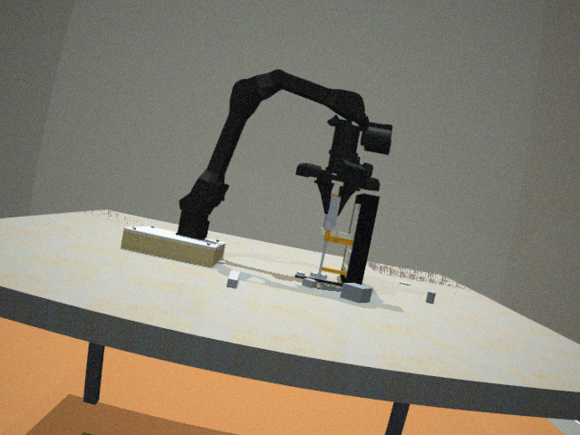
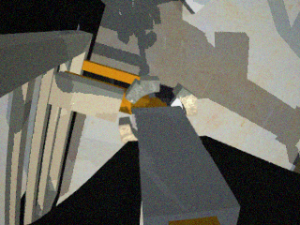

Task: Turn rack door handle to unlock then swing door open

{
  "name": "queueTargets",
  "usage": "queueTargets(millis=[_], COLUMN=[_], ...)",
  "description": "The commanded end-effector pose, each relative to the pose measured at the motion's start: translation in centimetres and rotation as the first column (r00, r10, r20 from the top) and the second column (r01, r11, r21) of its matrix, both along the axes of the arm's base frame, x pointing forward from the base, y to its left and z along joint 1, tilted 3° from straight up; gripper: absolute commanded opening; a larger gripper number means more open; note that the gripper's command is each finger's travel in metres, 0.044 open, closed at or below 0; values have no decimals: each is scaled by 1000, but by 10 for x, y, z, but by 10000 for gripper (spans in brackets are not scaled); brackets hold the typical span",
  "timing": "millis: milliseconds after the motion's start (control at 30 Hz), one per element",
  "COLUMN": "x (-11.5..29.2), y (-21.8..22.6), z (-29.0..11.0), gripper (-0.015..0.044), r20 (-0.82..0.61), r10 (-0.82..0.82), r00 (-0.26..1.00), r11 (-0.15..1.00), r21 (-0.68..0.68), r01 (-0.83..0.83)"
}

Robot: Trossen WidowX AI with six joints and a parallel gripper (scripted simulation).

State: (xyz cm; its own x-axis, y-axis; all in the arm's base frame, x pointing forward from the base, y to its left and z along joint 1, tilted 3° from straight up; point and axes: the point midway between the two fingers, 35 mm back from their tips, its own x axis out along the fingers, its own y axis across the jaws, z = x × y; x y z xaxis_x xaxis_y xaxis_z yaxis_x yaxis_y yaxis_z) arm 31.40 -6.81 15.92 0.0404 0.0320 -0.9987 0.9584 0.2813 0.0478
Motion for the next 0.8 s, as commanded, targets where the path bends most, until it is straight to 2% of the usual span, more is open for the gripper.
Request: queueTargets(millis=[0, 167, 333, 633, 767], x=[0, 0, 0, 0, 0], y=[1, 1, 1, 1, 1], z=[-1, -1, -2, -2, -2], gripper=[16, 16, 16, 16, 121], r20=[-10, -22, -34, -36, -36], r10=[-187, -420, -621, -646, -646], r00=[982, 907, 783, 762, 762], r11=[982, 907, 783, 762, 762], r21=[12, 19, 22, 22, 22], r01=[187, 420, 622, 647, 647])
